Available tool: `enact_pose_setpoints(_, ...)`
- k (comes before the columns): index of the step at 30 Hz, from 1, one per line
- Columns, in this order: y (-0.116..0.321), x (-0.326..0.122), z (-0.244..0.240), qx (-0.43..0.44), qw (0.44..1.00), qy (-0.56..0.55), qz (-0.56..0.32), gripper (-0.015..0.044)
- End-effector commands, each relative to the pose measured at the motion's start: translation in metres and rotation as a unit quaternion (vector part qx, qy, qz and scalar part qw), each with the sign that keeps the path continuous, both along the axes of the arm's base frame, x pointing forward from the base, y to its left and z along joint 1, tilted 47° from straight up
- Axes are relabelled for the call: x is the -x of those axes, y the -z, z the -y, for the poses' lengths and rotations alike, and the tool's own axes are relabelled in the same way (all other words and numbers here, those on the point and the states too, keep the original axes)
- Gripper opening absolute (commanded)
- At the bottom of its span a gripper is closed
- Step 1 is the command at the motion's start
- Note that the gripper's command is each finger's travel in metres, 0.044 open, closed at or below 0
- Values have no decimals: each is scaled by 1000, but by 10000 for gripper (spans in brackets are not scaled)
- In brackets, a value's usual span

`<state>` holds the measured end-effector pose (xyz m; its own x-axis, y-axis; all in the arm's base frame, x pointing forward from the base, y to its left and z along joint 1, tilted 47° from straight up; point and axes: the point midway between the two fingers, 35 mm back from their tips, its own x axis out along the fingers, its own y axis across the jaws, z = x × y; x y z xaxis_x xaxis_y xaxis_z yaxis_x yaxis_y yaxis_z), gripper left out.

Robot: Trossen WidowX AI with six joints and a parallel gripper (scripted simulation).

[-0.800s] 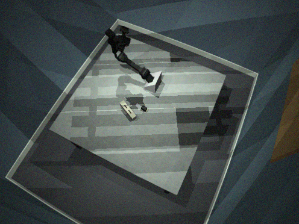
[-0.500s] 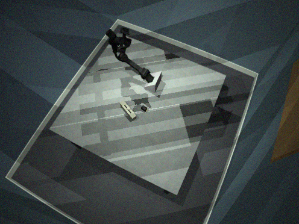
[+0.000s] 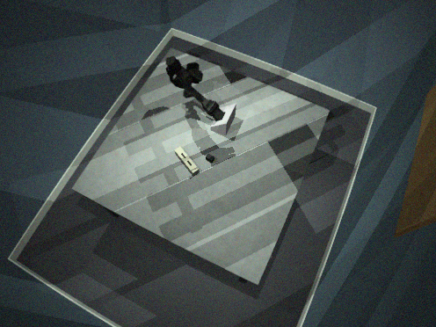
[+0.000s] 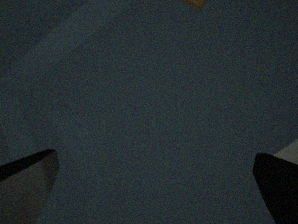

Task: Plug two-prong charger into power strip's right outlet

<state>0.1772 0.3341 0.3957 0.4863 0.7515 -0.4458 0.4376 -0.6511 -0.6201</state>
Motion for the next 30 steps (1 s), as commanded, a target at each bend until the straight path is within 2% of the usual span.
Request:
enact_pose_setpoints(1,40,-25,-1,34,997,51,-44,440)
enact_pose_setpoints(14,137,-82,22,93,954,233,-166,440)
enact_pose_setpoints(30,245,-127,83,137,831,473,-259,440)
